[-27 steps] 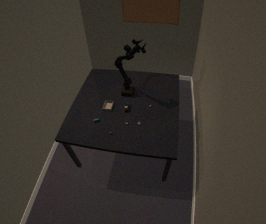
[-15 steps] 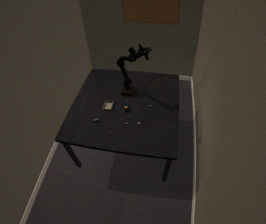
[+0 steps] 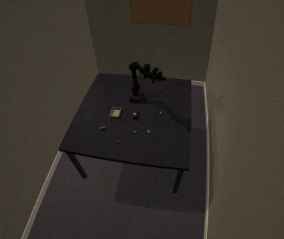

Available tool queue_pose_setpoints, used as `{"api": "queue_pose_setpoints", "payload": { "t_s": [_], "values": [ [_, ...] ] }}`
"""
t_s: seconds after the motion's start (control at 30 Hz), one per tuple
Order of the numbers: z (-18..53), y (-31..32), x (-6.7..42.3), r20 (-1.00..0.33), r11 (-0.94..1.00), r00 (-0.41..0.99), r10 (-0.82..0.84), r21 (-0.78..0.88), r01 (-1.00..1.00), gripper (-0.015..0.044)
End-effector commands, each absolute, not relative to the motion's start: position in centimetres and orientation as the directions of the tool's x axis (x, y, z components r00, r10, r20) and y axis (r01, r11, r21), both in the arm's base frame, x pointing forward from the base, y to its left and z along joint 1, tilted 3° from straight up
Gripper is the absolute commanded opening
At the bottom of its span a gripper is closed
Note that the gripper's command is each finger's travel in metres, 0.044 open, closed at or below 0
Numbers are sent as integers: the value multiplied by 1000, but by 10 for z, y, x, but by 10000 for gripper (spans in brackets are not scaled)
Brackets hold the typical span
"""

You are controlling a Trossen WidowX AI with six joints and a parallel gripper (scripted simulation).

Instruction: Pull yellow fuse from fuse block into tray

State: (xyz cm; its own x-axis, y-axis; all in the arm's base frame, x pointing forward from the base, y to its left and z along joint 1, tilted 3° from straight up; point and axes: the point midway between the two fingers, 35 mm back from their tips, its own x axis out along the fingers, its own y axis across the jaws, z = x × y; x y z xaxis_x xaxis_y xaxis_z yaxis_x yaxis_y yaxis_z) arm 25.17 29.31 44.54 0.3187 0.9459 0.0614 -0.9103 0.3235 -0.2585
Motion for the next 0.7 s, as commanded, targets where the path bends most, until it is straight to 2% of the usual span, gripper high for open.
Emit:
{"api": "queue_pose_setpoints", "payload": {
  "t_s": [0.0,0.17,0.33,0.5,0.67],
  "values": [
    [386,283,300,-122,454,444,888,69,-888,71],
    [315,255,344,-348,638,535,770,400,-658,71],
    [243,215,371,-572,772,548,611,585,-250,71],
    [174,164,378,-772,778,472,425,578,245,71],
    [113,109,365,-921,614,307,238,388,687,71]
  ]
}}
